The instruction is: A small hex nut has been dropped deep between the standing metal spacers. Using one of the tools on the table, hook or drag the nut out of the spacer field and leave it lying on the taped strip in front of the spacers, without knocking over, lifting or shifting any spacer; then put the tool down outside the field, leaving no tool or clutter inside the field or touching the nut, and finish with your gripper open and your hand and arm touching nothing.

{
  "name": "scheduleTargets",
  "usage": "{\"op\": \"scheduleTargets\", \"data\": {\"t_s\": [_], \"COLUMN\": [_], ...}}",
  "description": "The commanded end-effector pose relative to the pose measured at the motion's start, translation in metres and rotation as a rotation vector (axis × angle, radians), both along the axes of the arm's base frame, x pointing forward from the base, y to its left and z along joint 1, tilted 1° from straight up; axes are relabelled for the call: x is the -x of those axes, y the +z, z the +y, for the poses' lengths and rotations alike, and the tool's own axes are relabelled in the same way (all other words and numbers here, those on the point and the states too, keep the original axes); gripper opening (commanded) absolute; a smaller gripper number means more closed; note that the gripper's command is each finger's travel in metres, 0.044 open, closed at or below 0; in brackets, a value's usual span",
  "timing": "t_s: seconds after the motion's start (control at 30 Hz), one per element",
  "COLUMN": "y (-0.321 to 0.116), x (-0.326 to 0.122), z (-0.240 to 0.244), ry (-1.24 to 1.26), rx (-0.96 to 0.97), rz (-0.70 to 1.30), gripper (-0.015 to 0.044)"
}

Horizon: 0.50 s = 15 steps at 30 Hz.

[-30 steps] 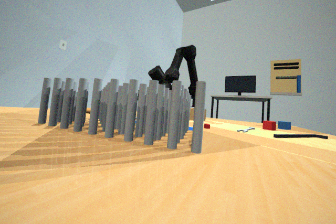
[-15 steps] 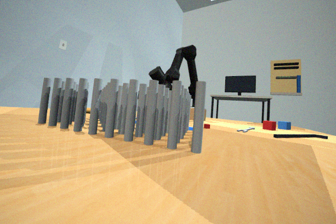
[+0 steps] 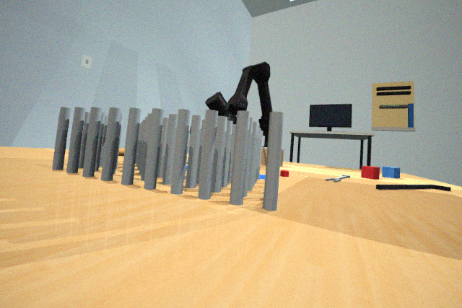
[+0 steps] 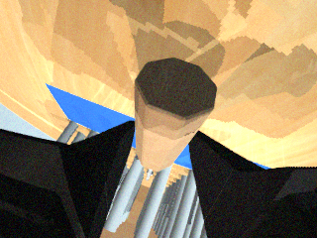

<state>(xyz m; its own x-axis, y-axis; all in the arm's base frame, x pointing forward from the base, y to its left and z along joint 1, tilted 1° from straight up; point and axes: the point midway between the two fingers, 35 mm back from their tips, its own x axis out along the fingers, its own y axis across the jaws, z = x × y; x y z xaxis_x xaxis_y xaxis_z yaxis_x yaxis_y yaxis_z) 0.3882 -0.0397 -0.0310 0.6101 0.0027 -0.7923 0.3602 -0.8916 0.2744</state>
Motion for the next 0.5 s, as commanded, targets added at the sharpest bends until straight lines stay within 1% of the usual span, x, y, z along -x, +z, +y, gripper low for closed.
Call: {"op": "scheduleTargets", "data": {"t_s": [0.0,0.47], "y": [0.0009,0.0004], "x": [0.0035,0.0126], "z": [-0.0014,-0.0052], "ry": [0.004,0.003], "rx": [0.004,0.004], "rz": [0.0,0.003], "gripper": [0.0,0.0]}}
